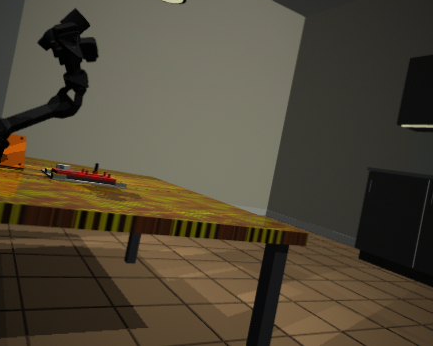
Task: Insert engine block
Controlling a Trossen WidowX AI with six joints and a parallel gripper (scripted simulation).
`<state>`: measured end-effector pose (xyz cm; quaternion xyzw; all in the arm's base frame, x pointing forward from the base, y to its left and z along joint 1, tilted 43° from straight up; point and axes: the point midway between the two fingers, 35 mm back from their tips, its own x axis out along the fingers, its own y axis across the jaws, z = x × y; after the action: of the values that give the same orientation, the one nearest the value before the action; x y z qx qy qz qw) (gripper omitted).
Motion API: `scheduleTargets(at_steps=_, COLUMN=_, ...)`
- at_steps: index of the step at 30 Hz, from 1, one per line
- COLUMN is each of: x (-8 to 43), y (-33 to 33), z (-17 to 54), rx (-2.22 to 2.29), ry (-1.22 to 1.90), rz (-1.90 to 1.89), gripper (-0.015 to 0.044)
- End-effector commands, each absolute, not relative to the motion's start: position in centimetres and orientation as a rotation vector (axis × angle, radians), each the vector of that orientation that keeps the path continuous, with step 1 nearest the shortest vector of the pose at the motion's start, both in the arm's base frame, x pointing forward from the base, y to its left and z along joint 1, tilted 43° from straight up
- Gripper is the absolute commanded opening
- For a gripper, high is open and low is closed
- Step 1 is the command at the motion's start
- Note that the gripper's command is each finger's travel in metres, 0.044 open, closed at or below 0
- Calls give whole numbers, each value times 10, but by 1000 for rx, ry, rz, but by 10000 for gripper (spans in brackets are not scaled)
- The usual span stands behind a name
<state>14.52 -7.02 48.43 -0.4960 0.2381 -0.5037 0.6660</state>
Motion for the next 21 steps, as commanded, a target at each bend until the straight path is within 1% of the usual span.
scheduleTargets(at_steps=1, x=129, y=-73, z=491, rx=-1041, ry=449, rz=-1128, gripper=440)
scheduleTargets(at_steps=11, x=99, y=-92, z=496, rx=-852, ry=294, rz=-1059, gripper=440)
scheduleTargets(at_steps=21, x=84, y=-125, z=489, rx=-631, ry=203, rz=-964, gripper=440)
